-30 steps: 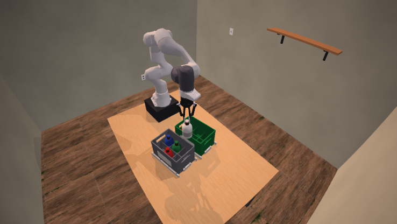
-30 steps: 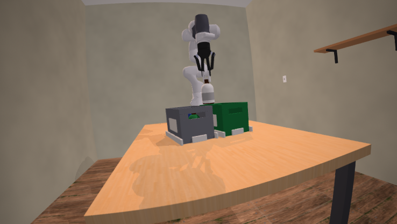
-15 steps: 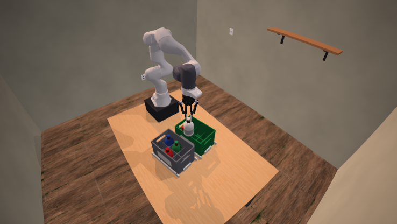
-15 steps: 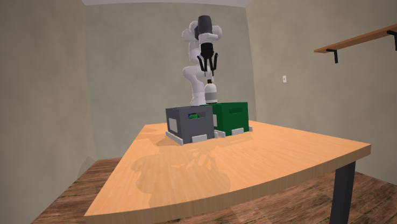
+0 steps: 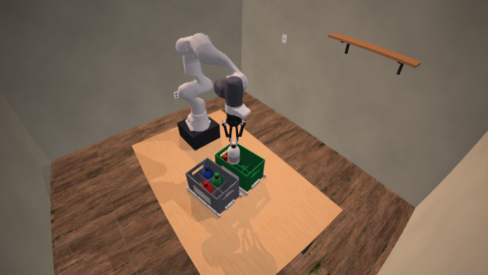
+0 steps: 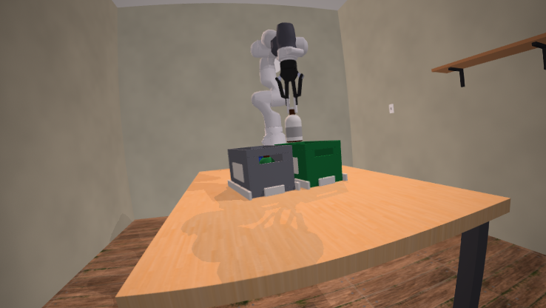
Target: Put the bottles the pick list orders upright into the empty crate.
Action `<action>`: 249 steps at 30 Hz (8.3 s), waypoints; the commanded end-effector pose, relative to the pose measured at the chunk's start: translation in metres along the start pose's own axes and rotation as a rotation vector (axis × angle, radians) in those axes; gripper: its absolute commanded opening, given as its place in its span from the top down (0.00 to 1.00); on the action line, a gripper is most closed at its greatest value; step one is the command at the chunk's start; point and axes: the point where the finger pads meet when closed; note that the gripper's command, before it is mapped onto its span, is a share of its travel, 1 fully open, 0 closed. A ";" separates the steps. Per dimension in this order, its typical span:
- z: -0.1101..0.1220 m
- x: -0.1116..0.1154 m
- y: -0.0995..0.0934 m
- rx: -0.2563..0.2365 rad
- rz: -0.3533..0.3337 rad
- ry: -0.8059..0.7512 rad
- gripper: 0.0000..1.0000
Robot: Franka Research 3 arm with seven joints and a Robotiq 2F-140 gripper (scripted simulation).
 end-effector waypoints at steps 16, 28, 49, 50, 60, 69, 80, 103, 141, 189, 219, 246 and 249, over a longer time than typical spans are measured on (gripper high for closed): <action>-0.012 0.002 -0.006 -0.008 0.016 0.021 1.00; -0.013 0.001 -0.006 -0.008 0.016 0.021 1.00; -0.013 0.001 -0.006 -0.008 0.016 0.021 1.00; -0.014 0.001 -0.006 -0.008 0.016 0.021 1.00; -0.014 0.001 -0.006 -0.008 0.016 0.021 1.00; -0.014 0.001 -0.006 -0.008 0.016 0.021 1.00; -0.014 0.001 -0.006 -0.008 0.016 0.021 1.00; -0.014 0.001 -0.006 -0.008 0.016 0.021 1.00; -0.014 0.000 0.016 -0.008 0.016 0.021 1.00; -0.012 -0.003 0.058 -0.008 0.016 0.021 1.00; -0.010 -0.004 0.084 -0.008 0.016 0.021 1.00; -0.010 -0.005 0.109 -0.008 0.016 0.021 1.00; -0.010 -0.005 0.110 -0.008 0.016 0.021 1.00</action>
Point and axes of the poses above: the point where the finger pads meet when closed, its own y axis out along the fingers, its own z axis across the jaws, x = y × z, and after that the axes turned 7 degrees about -y, right-handed
